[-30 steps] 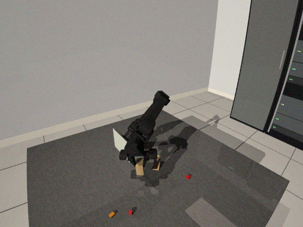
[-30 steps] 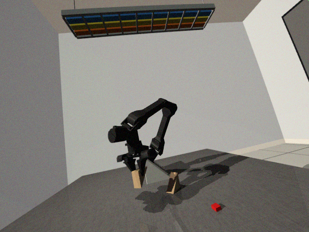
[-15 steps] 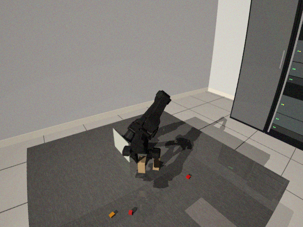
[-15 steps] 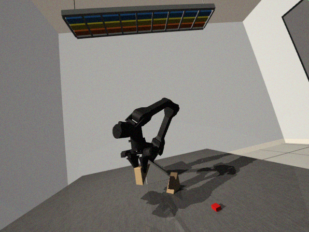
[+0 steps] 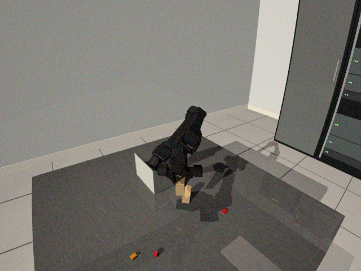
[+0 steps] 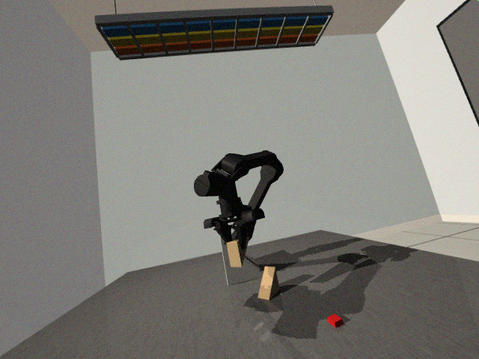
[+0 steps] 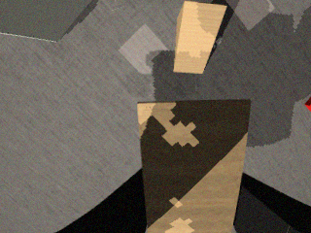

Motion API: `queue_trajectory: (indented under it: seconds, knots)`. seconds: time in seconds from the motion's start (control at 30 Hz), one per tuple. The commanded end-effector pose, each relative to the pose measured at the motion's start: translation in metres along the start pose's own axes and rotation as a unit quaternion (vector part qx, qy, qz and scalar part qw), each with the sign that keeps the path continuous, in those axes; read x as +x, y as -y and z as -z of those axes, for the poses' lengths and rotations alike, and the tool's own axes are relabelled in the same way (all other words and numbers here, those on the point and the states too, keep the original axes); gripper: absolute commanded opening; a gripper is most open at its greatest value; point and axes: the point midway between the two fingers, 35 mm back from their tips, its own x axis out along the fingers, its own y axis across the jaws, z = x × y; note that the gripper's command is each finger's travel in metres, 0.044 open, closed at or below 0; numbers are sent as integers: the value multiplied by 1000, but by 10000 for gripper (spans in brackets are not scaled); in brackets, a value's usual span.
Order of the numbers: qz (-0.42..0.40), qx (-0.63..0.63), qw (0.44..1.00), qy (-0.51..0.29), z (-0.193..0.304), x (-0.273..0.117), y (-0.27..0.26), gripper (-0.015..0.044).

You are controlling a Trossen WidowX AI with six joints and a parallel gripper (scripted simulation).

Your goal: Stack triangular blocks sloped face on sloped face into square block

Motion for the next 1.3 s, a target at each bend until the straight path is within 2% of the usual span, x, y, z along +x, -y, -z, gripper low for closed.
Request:
queue_trajectory:
  seconds: [0.0,0.2,0.63,0.93,1.27]
  knots:
    - [3,-2,1000,2,-12,-10,13,0]
    - [3,-15,1000,3,-16,-12,17,0]
    - [1,-236,972,3,-18,-7,18,0]
    - [1,-384,923,4,-19,-3,18,0]
    - [1,-538,843,6,-20,1,19,0]
